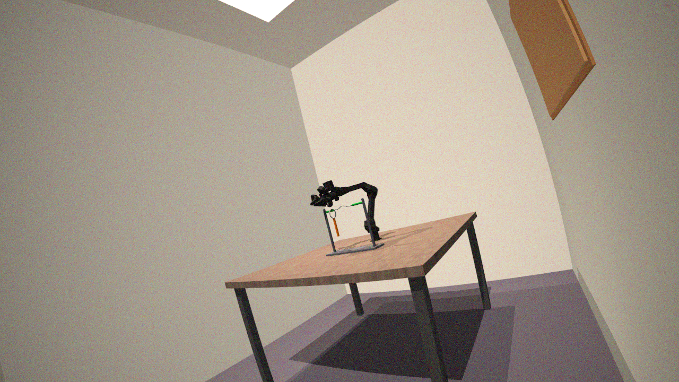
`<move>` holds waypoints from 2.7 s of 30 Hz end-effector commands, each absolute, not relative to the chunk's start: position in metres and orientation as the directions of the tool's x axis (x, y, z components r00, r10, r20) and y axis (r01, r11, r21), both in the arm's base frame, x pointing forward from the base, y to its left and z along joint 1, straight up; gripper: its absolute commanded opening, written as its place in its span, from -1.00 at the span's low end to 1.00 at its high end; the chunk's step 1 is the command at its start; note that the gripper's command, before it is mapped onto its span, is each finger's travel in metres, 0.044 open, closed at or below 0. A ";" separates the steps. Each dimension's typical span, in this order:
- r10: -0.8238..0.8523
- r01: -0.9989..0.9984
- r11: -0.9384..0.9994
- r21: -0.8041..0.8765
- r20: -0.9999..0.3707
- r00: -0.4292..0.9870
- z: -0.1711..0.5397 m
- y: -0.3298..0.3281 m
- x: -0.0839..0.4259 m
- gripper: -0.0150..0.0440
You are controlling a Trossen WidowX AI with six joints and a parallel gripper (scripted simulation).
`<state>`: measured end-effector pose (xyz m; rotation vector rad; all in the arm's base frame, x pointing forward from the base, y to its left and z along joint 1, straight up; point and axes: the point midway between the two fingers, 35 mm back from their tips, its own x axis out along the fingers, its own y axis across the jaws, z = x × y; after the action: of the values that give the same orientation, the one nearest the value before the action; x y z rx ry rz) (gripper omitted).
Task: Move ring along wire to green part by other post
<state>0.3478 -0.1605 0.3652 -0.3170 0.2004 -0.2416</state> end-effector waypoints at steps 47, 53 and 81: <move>0.078 -0.054 0.989 0.135 -0.184 0.980 0.104 -0.084 0.189 0.05; 0.039 -0.022 0.997 0.077 -0.217 0.975 0.111 -0.086 0.204 0.05; -0.066 0.065 0.998 -0.009 -0.161 0.985 0.148 -0.084 0.249 0.05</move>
<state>0.2455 -0.0833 0.1462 -0.0047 0.1656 -0.0642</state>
